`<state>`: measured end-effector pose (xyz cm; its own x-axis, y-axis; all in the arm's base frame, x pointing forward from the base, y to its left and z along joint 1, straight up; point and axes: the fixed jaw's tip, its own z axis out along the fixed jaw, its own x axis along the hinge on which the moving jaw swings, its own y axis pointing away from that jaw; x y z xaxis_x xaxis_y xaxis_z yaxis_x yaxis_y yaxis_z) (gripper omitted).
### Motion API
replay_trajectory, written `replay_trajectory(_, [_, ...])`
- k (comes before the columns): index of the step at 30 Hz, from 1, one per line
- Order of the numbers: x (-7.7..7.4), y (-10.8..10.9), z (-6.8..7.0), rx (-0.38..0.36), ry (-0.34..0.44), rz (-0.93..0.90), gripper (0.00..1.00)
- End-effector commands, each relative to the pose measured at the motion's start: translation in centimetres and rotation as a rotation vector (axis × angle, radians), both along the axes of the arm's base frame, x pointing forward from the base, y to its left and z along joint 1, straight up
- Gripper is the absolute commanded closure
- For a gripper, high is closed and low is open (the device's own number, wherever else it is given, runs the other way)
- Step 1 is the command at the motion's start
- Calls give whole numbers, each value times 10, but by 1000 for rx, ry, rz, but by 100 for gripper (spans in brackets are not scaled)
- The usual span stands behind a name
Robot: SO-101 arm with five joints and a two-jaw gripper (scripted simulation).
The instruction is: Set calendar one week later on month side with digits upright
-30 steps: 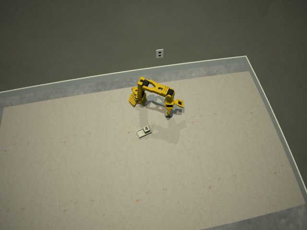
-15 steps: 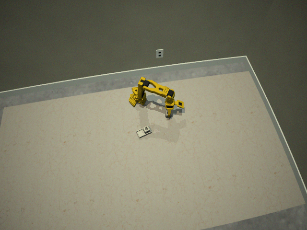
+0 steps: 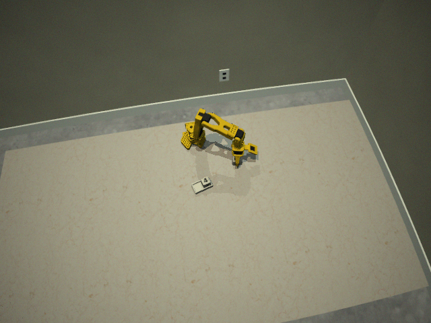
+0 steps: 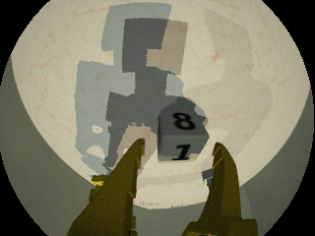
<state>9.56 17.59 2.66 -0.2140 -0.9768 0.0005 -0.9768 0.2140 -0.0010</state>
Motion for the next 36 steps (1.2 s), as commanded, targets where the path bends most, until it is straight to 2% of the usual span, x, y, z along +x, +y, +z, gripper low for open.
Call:
replay_trajectory(1, [0, 4, 0, 24, -13, 19, 65])
replay_trajectory(9, [0, 3, -6, 24, -13, 19, 65])
replay_trajectory(22, [0, 3, -6, 24, -13, 19, 65])
replay_trajectory(36, [3, 2, -6, 24, -13, 19, 71])
